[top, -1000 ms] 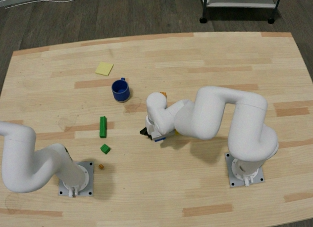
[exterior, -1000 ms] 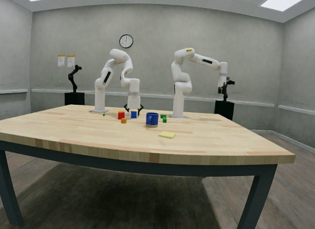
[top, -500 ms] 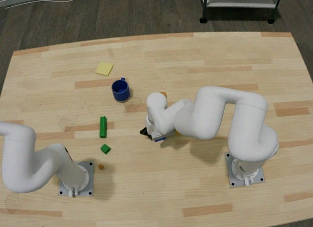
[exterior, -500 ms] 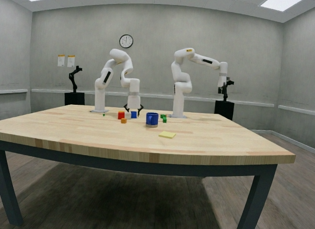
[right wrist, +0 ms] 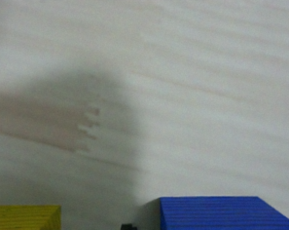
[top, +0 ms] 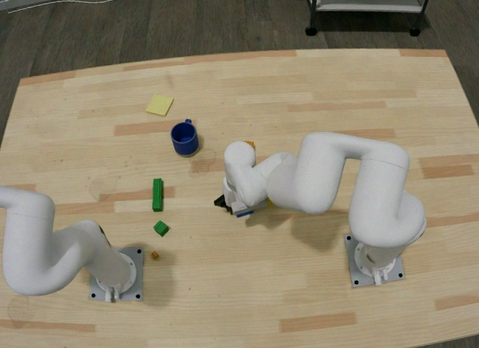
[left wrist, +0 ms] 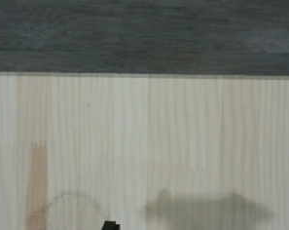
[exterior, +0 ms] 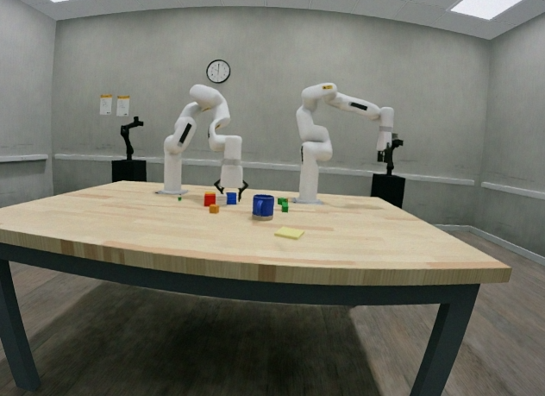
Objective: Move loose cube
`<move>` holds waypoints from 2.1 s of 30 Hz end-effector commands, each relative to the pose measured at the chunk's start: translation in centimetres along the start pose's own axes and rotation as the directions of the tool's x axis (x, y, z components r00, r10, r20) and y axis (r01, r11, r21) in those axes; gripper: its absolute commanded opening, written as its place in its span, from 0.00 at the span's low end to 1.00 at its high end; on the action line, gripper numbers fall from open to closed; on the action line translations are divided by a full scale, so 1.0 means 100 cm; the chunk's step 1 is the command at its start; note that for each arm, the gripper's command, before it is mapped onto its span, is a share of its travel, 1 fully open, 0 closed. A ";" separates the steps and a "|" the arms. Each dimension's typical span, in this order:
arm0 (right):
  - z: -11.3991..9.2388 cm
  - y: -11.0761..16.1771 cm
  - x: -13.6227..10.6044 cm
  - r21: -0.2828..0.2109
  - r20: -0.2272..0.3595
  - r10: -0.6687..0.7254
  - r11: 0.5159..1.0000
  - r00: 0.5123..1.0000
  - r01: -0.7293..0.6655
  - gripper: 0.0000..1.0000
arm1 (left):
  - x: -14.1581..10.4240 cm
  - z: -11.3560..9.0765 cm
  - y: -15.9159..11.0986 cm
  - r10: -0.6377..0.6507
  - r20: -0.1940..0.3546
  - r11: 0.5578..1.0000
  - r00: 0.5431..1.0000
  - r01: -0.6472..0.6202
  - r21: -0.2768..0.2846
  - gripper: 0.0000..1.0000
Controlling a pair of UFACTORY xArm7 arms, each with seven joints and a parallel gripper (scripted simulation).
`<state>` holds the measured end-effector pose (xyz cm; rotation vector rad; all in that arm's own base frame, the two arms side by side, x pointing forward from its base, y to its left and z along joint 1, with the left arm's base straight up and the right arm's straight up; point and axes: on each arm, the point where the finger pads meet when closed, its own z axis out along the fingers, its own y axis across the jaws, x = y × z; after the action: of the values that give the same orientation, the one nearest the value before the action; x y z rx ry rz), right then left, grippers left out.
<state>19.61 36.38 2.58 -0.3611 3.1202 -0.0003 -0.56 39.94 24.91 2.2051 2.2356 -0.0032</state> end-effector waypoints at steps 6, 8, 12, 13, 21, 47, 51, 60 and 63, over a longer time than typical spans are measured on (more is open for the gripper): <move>-0.009 0.001 0.000 -0.002 0.000 0.000 1.000 1.000 0.000 0.80 | 0.001 -0.001 0.000 0.000 -0.002 1.000 1.000 0.000 0.000 1.00; -0.012 0.001 0.000 -0.002 0.000 0.000 1.000 1.000 0.000 0.80 | 0.001 -0.001 0.000 0.000 -0.002 1.000 1.000 0.000 0.000 1.00; -0.021 0.001 0.000 -0.002 0.000 0.000 1.000 1.000 0.000 0.80 | 0.001 -0.001 0.000 0.000 -0.002 1.000 1.000 0.000 0.000 1.00; -0.021 0.001 0.000 -0.002 0.000 0.000 1.000 1.000 0.000 0.80 | 0.001 -0.001 0.000 0.000 -0.002 1.000 1.000 0.000 0.000 1.00; -0.040 0.001 0.000 -0.002 0.000 0.000 1.000 1.000 0.000 0.80 | 0.001 -0.001 0.000 0.000 -0.002 1.000 1.000 0.000 0.000 1.00; -0.098 0.001 0.000 -0.002 0.001 0.000 1.000 1.000 0.000 0.80 | 0.001 -0.001 0.000 0.000 -0.002 1.000 1.000 0.000 0.000 1.00; -0.101 0.001 0.000 -0.002 0.001 0.000 1.000 1.000 0.000 0.80 | 0.001 -0.001 0.000 0.000 -0.002 1.000 1.000 0.000 0.000 1.00; -0.102 0.000 0.000 -0.002 0.001 0.000 1.000 1.000 0.000 0.00 | 0.001 -0.001 0.000 0.000 -0.002 1.000 1.000 0.000 0.000 1.00; -0.102 0.000 0.000 -0.002 0.001 0.000 1.000 1.000 0.000 0.00 | 0.001 -0.001 0.000 0.000 -0.002 1.000 1.000 0.000 0.000 1.00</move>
<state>19.59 36.39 12.70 -0.3610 3.1217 -0.0014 -0.56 39.94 24.91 2.2051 2.2356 -0.0032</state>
